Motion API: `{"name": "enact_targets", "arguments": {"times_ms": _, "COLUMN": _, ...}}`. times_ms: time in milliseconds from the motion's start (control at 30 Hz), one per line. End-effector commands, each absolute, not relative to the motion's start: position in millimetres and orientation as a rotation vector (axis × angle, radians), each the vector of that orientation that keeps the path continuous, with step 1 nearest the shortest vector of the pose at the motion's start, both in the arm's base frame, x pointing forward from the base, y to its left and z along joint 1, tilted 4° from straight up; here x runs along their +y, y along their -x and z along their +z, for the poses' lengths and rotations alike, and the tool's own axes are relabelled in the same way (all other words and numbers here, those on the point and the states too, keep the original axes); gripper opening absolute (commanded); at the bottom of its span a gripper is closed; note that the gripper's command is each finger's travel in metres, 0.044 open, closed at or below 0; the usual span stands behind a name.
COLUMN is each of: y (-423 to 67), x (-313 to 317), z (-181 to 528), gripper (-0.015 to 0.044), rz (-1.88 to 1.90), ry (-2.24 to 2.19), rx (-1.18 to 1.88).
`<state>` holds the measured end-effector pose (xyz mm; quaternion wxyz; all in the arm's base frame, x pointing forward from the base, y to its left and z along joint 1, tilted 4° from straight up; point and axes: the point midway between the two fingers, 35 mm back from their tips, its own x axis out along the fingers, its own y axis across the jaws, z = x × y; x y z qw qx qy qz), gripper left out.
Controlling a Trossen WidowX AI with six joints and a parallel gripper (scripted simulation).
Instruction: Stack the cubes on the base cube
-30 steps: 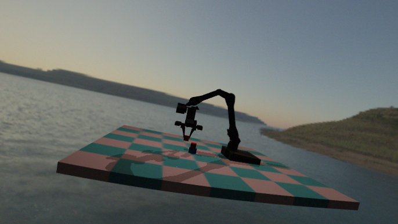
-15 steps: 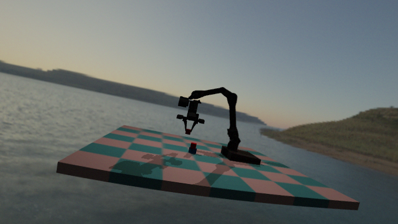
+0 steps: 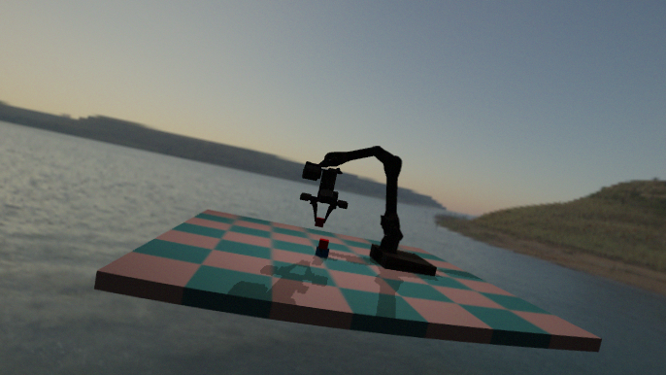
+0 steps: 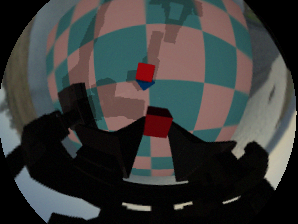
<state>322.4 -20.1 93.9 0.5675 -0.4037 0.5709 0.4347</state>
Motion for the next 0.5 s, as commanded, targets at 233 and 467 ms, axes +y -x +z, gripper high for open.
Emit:
{"name": "enact_targets", "arguments": {"times_ms": 233, "y": -307, "x": 11, "z": 91, "gripper": 0.0105, "rz": 1.011, "ry": 0.936, "rx": 1.344}}
{"name": "enact_targets", "arguments": {"times_ms": 467, "y": -300, "x": 23, "z": 89, "gripper": 0.0105, "rz": 1.010, "ry": 0.932, "rx": 1.346}}
